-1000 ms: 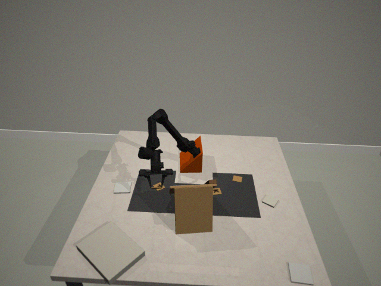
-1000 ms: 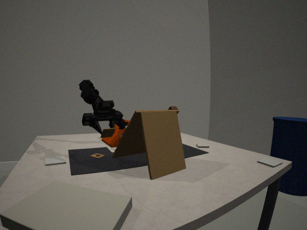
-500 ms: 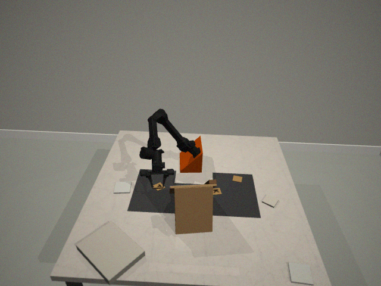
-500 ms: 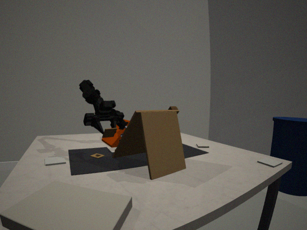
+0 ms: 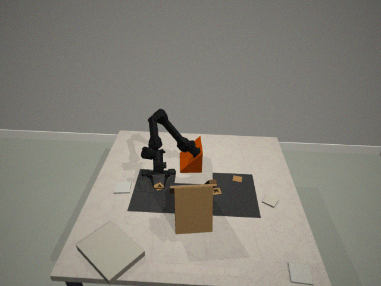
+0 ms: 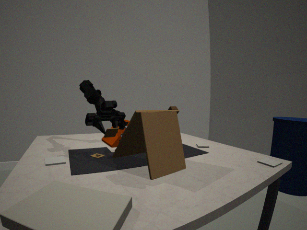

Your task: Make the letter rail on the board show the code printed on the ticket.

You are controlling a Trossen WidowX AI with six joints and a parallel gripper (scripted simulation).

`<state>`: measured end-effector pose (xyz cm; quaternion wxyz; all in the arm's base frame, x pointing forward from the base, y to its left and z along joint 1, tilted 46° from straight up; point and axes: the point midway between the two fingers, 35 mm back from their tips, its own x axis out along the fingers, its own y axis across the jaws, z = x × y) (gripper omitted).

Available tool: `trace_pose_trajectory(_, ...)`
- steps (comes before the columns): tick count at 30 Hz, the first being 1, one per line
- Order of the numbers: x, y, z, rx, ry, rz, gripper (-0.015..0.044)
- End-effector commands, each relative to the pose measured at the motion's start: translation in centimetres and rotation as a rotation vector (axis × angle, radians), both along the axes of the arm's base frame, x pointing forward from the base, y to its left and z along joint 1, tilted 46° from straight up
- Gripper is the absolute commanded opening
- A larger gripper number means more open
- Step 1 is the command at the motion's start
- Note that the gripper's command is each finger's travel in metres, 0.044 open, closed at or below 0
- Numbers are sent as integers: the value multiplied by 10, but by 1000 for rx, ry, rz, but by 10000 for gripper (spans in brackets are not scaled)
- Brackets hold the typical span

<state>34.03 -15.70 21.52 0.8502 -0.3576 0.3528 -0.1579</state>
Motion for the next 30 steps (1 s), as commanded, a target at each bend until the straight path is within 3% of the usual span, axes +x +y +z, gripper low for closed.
trace_pose_trajectory(1, 0, 1, -1, 2, -4, -4, 0)
trace_pose_trajectory(30, 0, 11, -12, 3, -4, -4, 0)
